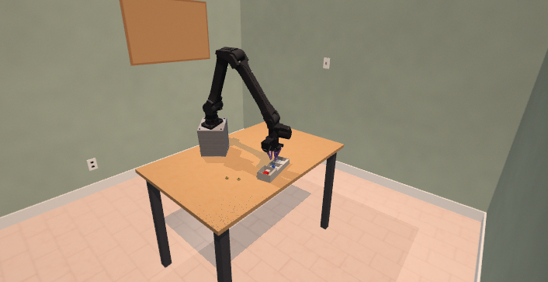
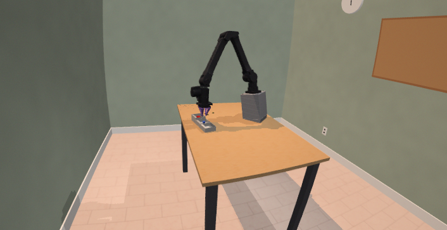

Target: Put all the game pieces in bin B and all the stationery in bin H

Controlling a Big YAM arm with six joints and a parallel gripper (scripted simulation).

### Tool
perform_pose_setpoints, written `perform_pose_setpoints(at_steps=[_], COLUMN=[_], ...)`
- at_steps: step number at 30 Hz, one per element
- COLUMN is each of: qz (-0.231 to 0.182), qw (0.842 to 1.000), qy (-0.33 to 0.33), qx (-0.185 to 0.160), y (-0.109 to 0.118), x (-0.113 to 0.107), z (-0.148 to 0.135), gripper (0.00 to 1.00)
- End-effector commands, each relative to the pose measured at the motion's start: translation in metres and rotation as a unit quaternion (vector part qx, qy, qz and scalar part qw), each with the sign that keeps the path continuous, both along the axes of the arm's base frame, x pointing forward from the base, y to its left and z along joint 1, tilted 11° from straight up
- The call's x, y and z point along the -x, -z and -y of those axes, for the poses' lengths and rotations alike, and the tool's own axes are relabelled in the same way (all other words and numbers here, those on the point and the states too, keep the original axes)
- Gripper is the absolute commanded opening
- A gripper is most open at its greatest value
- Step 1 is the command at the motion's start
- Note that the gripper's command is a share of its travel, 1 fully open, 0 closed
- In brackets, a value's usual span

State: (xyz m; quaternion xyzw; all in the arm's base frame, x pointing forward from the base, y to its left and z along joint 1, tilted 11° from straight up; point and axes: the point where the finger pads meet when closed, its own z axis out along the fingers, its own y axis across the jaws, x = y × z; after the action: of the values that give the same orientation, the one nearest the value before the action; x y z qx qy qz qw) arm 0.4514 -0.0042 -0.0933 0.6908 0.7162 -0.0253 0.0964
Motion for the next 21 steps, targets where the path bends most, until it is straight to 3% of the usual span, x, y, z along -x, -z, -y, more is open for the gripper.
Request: perform_pose_setpoints(at_steps=[1,2,8,14,21], qz=[0.007,0.009,0.010,0.028,0.031], qw=[1.000,1.000,1.000,1.000,1.000], qy=[0.003,0.002,-0.001,-0.001,-0.001], qx=[0.001,0.001,0.001,0.000,-0.001], y=[-0.008,-0.017,-0.040,-0.075,-0.097], x=[-0.001,-0.001,0.002,-0.014,-0.014], z=[0.000,-0.004,-0.011,-0.016,-0.020], gripper=[0.30,1.00,1.00,1.00,1.00])
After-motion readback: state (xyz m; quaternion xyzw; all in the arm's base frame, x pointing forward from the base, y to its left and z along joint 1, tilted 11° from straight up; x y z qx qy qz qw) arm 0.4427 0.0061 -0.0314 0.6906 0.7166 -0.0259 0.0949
